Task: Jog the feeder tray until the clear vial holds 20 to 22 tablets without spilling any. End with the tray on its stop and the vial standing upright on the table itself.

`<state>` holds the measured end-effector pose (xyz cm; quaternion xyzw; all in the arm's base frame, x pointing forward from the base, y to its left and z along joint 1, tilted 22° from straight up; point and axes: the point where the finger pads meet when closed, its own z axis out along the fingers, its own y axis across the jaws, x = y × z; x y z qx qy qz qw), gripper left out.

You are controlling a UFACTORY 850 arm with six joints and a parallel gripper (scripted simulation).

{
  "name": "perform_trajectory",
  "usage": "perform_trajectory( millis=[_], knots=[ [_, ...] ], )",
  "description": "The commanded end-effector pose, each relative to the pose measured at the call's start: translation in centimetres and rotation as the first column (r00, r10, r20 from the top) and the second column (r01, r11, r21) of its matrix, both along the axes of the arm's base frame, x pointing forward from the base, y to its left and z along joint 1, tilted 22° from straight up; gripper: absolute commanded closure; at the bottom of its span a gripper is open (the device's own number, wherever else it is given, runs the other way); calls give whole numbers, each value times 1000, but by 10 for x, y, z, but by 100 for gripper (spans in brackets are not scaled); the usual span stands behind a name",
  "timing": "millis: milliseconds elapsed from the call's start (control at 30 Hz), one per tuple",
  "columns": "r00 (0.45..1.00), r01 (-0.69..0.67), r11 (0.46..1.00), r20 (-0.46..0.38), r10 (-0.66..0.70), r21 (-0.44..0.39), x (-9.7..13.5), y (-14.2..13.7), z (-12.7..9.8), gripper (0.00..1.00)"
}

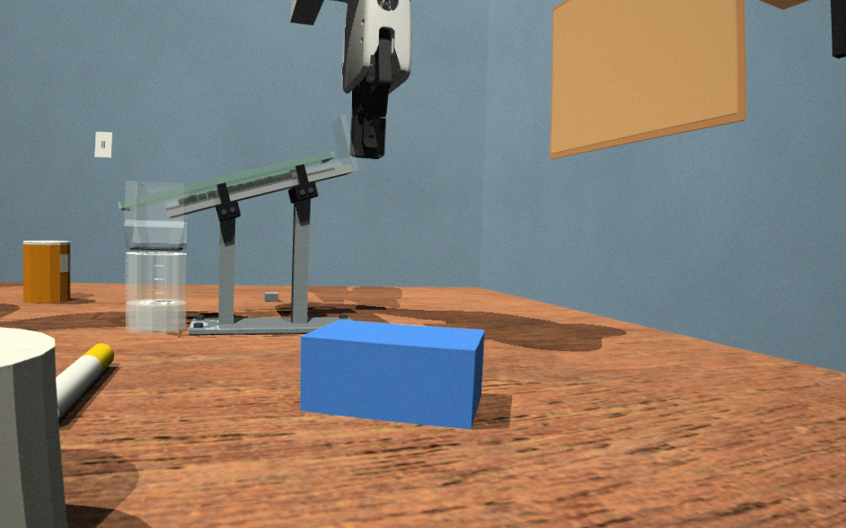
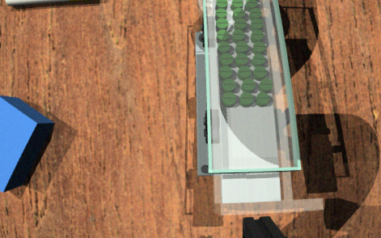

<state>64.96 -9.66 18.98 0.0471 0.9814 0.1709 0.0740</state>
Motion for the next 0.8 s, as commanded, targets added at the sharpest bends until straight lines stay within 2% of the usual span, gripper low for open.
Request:
perform_trajectory(
  millis=[0,300,500,767],
  knots=[
    [1000,0,1000,3,0,0,-6,1,-2,100],
    [1000,0,1000,3,0,0,-7,1,-2,100],
    [1000,0,1000,3,0,0,14,-4,7,100],
    [1000,0,1000,3,0,0,15,-4,8,100]
  ],
)
